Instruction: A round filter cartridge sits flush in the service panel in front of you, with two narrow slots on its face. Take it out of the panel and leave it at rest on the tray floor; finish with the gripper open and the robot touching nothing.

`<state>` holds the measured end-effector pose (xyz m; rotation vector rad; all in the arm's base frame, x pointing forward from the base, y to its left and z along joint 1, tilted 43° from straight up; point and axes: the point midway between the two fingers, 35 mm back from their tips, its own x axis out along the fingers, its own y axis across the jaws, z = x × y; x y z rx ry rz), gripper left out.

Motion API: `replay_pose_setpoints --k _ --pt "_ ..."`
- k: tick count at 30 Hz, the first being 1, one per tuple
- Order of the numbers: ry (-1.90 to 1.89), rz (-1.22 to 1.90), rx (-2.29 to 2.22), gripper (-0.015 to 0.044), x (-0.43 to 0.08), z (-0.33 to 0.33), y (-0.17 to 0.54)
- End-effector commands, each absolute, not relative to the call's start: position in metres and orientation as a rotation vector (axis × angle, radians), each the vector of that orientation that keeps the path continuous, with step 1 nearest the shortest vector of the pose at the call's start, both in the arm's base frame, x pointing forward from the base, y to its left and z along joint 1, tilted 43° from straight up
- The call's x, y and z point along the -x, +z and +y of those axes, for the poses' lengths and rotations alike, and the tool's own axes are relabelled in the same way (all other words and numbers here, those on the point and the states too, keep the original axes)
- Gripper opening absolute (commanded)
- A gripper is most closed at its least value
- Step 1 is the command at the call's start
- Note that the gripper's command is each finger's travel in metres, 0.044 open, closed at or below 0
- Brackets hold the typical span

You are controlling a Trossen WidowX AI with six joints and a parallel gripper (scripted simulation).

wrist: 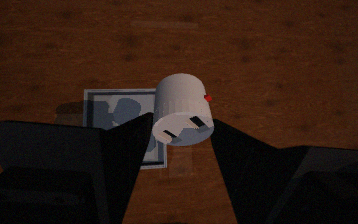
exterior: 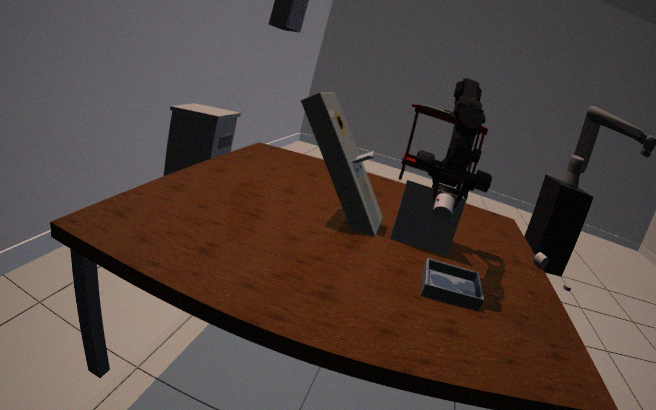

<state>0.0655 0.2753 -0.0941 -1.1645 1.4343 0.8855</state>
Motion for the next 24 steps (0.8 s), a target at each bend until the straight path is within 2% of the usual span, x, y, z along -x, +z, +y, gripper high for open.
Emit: replay_pose_setpoints --k 1,11,24 --pt "0.996 1.443 1.193 0.0 -0.037 0.267 -0.111" --pt "1.244 1.466 1.271 0.0 0.023 0.232 -0.143" --pt "1.249 1.466 1.272 0.0 0.03 0.208 -0.174"
